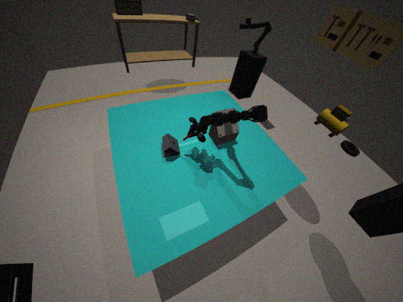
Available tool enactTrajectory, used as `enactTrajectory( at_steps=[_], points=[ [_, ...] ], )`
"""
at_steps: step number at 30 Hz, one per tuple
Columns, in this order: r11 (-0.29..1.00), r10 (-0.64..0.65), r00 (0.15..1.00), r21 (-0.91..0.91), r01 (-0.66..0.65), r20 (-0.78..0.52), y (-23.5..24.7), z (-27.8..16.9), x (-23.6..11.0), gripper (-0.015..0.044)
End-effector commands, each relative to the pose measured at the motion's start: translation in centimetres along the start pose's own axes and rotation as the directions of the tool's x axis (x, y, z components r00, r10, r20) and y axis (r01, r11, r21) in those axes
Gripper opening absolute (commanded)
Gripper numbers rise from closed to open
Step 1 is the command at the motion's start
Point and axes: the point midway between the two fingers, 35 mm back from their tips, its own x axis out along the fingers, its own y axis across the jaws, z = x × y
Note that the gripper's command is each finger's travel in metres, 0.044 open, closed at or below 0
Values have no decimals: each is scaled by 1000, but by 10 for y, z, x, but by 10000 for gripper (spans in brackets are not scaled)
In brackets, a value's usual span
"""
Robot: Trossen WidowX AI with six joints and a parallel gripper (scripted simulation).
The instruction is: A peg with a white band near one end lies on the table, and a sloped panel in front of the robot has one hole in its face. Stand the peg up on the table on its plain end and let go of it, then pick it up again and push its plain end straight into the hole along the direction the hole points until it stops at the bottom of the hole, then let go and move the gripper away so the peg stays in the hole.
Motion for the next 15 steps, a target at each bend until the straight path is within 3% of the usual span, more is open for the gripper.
enactTrajectory(
  at_steps=[1, 15],
  points=[
    [1000, 11, 1000, -8, -11, -9, 5, 2, -1, 0],
    [1000, 15, 1000, -15, -16, -21, 7, 0, 8, 0]
  ],
)
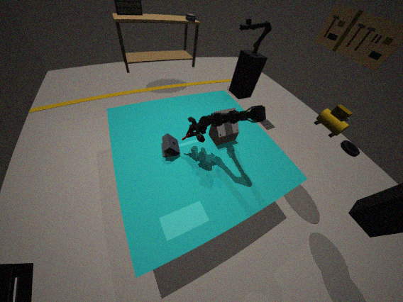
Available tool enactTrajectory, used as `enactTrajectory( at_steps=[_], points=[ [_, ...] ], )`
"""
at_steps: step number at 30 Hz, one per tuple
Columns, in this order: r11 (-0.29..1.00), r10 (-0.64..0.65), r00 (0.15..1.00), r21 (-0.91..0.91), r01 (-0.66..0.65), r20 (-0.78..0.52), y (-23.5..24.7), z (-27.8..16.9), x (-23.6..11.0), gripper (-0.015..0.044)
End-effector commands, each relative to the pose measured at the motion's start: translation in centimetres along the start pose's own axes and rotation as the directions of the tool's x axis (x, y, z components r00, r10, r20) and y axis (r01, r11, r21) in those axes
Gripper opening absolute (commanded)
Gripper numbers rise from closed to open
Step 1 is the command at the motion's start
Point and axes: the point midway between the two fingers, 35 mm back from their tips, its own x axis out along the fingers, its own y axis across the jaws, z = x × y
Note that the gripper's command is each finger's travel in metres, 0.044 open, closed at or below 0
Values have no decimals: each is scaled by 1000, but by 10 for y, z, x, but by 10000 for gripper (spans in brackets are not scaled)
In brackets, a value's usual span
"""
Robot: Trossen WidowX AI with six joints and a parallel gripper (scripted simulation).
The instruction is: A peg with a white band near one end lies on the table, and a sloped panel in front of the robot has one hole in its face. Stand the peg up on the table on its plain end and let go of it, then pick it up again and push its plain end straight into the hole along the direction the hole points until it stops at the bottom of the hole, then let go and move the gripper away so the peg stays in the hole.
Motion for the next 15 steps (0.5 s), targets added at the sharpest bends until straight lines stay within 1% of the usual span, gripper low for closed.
enactTrajectory(
  at_steps=[1, 15],
  points=[
    [1000, 7, 1000, 0, -7, 1, 3, 1, 4, 0],
    [1000, 12, 1000, -7, -13, -14, 6, -1, 14, 0]
  ],
)
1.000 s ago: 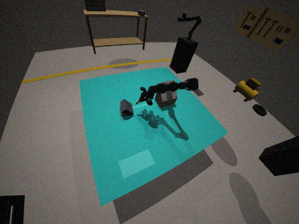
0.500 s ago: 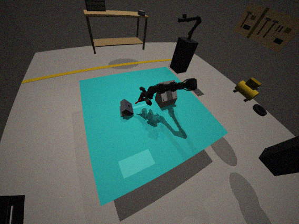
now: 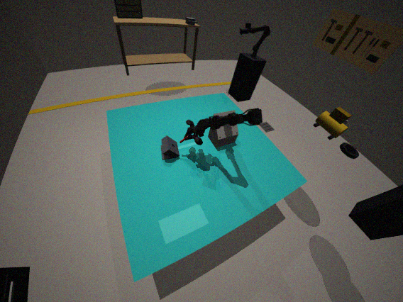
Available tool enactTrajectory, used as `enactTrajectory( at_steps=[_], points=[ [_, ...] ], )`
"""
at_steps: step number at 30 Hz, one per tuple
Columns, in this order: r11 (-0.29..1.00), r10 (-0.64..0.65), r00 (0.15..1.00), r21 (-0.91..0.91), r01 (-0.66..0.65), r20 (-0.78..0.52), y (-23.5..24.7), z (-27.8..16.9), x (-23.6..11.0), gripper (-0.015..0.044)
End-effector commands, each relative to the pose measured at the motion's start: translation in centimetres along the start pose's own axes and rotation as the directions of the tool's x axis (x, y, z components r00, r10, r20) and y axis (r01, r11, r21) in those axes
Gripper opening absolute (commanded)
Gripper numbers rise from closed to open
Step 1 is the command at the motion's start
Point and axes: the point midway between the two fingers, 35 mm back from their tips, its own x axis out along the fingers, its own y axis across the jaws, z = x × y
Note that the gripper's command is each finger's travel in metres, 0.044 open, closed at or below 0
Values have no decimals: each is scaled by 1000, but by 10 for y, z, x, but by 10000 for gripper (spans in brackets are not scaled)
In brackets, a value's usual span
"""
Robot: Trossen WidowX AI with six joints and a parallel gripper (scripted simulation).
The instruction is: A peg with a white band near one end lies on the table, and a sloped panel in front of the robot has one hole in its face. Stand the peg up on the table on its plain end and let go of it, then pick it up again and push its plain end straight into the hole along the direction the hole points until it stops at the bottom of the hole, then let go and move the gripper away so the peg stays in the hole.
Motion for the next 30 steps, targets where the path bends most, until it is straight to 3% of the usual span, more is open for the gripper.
enactTrajectory(
  at_steps=[1, 30],
  points=[
    [1000, 7, 1000, 7, -7, 1, 3, 1, 4, 0],
    [1000, 17, 999, -6, -17, -30, 9, 2, 24, 0]
  ],
)
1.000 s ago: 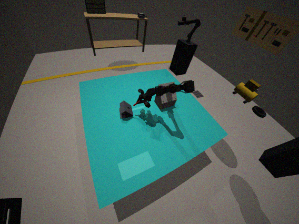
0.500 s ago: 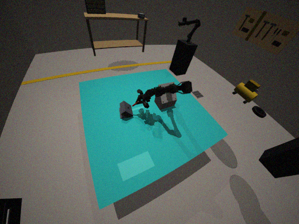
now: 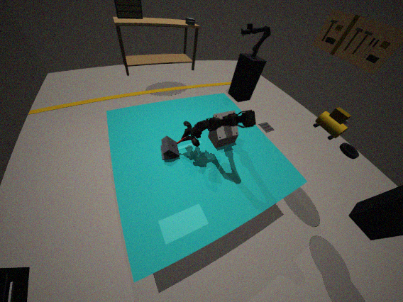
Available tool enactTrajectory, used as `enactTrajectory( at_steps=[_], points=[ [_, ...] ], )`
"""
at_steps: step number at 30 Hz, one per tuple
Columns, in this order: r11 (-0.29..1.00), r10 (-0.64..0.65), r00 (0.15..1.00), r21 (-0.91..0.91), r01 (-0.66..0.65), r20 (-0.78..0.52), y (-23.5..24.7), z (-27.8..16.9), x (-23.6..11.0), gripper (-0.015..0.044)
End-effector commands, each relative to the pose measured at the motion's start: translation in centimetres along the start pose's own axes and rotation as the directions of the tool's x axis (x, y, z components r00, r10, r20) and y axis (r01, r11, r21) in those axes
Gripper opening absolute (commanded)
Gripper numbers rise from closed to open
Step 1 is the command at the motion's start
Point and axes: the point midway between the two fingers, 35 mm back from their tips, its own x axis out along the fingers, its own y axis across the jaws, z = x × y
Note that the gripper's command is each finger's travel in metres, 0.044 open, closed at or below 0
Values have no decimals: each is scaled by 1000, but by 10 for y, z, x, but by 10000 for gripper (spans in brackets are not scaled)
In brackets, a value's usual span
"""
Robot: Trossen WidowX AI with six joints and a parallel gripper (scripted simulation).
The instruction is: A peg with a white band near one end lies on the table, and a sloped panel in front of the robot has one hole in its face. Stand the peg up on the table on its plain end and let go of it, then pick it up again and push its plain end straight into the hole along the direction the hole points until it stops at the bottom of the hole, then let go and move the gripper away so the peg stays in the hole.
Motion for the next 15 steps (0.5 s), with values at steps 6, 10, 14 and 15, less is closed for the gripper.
enactTrajectory(
  at_steps=[6, 10, 14, 15],
  points=[
    [1000, 8, 1000, 5, -8, -2, 3, 3, 5, 0],
    [1000, 9, 1000, 3, -9, -6, 4, 3, 7, 0],
    [1000, 10, 1000, 1, -10, -10, 4, 4, 10, 0],
    [1000, 10, 1000, 0, -10, -10, 4, 4, 10, 0]
  ],
)
